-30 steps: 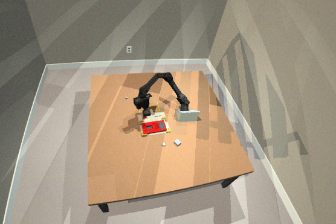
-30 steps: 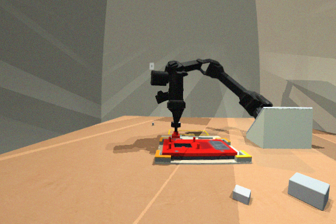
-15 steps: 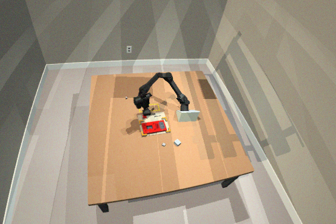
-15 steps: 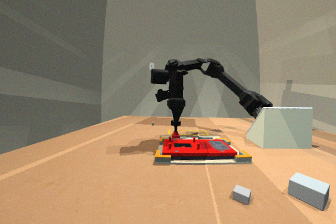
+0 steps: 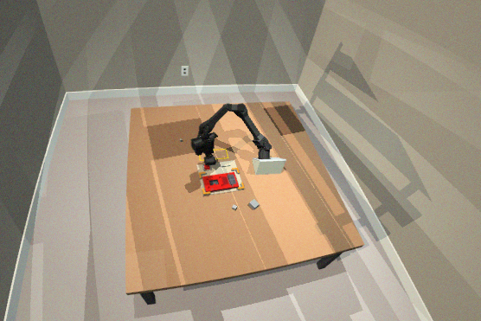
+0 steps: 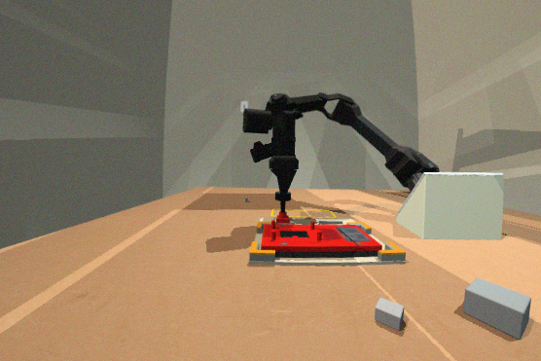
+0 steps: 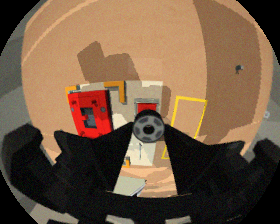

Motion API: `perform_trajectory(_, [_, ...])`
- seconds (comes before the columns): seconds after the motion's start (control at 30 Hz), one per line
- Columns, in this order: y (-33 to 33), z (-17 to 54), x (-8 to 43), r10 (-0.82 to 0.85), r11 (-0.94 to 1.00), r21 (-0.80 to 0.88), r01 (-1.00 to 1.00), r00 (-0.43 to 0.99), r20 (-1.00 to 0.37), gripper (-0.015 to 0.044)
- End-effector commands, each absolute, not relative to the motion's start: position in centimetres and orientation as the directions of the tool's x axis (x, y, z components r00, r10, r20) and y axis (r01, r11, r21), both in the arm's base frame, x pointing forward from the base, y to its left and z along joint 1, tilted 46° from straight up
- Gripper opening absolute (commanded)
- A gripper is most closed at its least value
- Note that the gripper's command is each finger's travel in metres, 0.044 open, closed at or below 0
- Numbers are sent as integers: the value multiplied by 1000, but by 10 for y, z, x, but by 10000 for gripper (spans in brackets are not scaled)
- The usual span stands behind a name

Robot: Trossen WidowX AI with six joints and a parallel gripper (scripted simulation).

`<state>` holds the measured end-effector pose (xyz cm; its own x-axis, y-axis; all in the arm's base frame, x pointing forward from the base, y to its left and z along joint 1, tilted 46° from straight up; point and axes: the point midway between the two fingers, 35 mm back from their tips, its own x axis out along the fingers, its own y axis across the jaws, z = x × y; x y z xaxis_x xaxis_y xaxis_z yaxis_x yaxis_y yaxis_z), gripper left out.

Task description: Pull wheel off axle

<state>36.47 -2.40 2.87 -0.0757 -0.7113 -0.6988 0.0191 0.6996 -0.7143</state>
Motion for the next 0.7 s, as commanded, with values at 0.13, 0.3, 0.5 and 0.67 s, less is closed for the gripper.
perform_trajectory(0.13, [-21,31,365,-707,703,-711,24,-76,-703,0])
perform_trajectory(0.3, [-10,42,366,-707,704,-710,24,-76,-703,0])
perform_trajectory(0.5, [3,56,366,-707,704,-710,24,-76,-703,0])
perform_trajectory(0.67, [-11,65,359,-710,701,-713,17,-74,-700,0])
